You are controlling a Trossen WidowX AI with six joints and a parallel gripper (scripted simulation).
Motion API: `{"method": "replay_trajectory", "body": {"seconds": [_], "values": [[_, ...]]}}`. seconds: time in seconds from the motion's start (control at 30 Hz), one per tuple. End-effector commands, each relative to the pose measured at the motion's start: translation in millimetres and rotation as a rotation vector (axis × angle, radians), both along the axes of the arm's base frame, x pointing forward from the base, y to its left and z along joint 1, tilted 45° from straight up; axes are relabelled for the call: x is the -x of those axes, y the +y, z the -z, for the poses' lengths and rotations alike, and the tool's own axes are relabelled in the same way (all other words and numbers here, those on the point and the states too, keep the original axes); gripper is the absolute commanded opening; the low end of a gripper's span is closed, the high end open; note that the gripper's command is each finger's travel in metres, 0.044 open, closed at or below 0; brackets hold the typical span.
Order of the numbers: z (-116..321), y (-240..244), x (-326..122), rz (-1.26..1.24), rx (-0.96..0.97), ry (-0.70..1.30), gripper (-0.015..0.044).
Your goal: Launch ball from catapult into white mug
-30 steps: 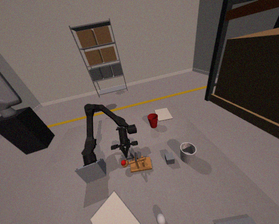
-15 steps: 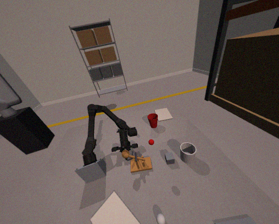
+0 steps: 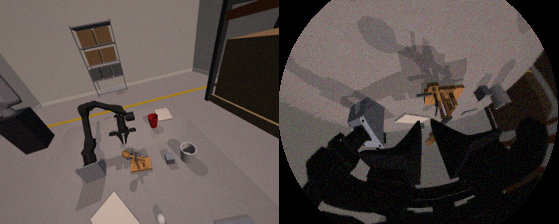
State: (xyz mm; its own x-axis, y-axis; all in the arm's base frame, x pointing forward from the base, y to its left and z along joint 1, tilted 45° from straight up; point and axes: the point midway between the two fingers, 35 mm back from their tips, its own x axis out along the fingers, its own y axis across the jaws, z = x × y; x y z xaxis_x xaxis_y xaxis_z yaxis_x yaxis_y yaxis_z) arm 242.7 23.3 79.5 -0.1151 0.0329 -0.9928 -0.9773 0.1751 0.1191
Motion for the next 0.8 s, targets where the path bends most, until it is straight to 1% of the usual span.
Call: {"method": "replay_trajectory", "body": {"seconds": [0.0,0.37,0.77], "values": [[2.3,-2.4,-14.2,0.073,-0.026,-0.015,0.0157],[3.4,-19.9,-80.0,0.418,-0.156,-0.093,0.044],[5.7,-54.7,-147.4,0.788,-0.321,-0.152,0.044]]}}
